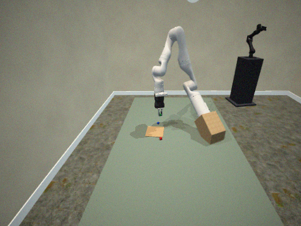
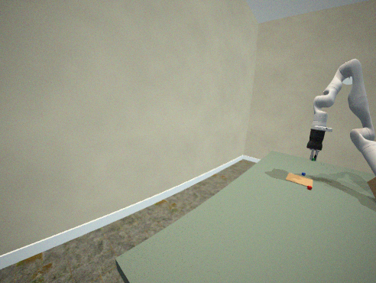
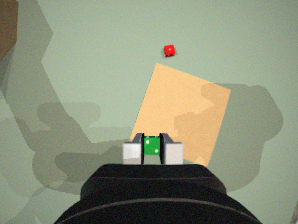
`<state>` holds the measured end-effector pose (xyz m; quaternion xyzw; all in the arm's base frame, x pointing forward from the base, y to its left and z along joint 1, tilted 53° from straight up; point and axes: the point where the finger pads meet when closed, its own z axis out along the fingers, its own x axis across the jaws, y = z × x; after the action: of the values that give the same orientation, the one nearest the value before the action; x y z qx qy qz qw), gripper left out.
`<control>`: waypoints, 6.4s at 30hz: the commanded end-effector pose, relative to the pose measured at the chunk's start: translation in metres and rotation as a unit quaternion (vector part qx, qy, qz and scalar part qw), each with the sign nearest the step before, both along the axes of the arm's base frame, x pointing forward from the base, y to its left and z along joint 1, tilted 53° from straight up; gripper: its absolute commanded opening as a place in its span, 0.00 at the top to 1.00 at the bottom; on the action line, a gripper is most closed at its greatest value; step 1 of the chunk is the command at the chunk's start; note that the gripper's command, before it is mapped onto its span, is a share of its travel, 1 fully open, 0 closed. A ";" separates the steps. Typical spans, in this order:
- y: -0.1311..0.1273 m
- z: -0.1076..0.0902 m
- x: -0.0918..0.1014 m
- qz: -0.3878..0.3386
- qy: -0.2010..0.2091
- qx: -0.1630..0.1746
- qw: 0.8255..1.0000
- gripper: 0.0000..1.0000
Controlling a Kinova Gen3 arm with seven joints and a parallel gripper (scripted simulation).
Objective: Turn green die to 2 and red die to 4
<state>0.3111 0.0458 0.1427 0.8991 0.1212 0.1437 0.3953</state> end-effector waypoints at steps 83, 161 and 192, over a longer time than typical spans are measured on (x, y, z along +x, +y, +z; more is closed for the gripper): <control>-0.045 -0.096 0.065 -0.067 -0.071 0.006 0.995 0.66; -0.048 -0.099 0.067 -0.067 -0.071 0.006 0.995 0.66; -0.048 -0.099 0.067 -0.067 -0.071 0.006 0.995 0.66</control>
<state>0.3777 -0.0026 0.0440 0.8949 0.0315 0.1806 0.4069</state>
